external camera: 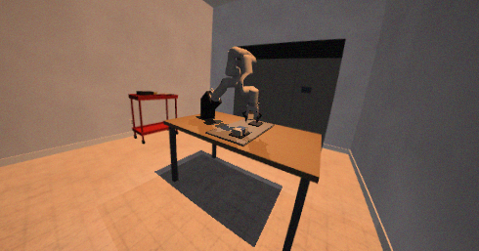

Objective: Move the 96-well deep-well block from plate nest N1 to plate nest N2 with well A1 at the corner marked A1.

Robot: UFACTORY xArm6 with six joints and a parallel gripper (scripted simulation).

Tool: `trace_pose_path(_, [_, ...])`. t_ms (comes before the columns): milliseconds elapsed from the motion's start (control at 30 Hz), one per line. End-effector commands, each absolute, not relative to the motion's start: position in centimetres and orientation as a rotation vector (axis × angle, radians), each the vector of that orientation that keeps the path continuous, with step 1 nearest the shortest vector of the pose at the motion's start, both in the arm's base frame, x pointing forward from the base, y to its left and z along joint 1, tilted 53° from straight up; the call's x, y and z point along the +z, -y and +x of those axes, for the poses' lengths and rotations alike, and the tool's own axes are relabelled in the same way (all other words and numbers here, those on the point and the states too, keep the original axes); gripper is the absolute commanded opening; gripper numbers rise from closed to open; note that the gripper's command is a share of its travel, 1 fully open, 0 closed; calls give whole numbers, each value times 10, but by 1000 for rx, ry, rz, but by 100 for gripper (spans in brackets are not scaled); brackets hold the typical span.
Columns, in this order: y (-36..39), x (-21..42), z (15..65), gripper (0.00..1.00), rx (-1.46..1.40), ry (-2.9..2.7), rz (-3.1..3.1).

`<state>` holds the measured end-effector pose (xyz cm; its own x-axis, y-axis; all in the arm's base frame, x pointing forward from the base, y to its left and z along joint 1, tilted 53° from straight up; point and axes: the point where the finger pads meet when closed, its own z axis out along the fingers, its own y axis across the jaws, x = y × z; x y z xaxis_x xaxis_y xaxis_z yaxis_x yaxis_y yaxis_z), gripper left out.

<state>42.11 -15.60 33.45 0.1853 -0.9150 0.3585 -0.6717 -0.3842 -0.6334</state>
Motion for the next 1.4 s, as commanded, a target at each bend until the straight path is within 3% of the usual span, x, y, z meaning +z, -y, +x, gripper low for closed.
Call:
trace_pose_path(0, [171,334,412,100,-1044,-1582,-2044])
trace_pose_path(700, [239,320,357,100,-1126,-1915,-1628])
trace_pose_path(1367, [240,319,357,100,-1126,-1915,-1628])
